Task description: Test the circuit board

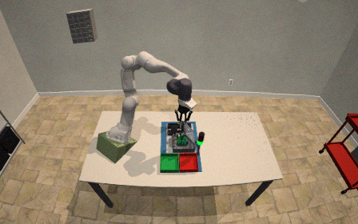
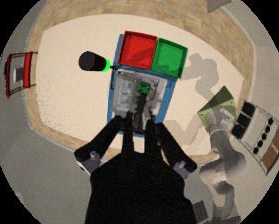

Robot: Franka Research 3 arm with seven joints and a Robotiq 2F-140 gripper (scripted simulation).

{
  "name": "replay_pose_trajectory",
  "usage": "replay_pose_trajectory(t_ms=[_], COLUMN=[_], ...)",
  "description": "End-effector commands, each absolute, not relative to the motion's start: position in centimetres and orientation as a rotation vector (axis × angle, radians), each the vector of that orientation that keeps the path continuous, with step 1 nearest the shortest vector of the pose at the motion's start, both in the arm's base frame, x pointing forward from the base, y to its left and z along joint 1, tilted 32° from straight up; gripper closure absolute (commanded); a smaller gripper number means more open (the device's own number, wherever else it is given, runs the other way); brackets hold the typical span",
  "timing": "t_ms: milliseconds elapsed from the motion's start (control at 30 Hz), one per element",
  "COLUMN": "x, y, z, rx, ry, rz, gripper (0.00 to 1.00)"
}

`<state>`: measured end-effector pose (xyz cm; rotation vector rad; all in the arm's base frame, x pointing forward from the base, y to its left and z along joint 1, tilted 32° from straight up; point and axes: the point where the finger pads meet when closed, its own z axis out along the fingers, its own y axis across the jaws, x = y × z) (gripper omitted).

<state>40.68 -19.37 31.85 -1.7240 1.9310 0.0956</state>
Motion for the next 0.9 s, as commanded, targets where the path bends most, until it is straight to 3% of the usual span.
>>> replay_pose_trajectory(t_ms=[0,867], x=[40.72,40.60], y=[-19.24,-19.11], z=[31.84,31.67], rx=[-1.723,-1.723], ry=[1.929,1.929], rz=[0.093,0.093], gripper=[0.84,0.84])
